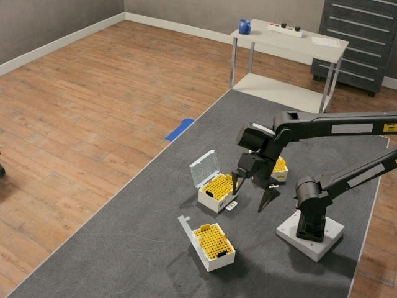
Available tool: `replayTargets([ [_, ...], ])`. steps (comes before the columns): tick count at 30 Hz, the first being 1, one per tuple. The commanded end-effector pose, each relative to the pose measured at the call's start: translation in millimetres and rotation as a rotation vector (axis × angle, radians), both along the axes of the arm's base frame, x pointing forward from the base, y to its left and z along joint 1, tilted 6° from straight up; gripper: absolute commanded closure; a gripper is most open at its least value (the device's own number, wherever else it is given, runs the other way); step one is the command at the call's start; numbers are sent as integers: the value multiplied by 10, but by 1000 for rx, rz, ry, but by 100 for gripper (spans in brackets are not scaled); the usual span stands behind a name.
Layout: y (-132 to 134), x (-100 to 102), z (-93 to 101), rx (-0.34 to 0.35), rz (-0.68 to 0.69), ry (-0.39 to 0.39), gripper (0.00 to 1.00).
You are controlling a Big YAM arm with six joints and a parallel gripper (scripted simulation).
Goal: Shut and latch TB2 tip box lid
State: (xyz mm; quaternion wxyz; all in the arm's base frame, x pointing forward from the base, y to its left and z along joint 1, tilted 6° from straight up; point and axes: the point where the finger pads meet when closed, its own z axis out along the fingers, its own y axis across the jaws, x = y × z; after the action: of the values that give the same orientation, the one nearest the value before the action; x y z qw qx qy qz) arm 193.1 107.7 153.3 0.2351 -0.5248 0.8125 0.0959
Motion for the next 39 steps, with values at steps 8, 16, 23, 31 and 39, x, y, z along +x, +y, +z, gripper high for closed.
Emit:
replayTargets([
  [8, 29, 228, 427, 21, 4, -87, 0],
  [16, 29, 228, 427, 21, 4, -87, 0],
  [23, -5, 138, -17, 9, 4, -39, 0],
  [31, -27, 176, -418, 8, 4, -38, 0],
  [39, -43, 203, -720, 8, 4, -38, 0],
])
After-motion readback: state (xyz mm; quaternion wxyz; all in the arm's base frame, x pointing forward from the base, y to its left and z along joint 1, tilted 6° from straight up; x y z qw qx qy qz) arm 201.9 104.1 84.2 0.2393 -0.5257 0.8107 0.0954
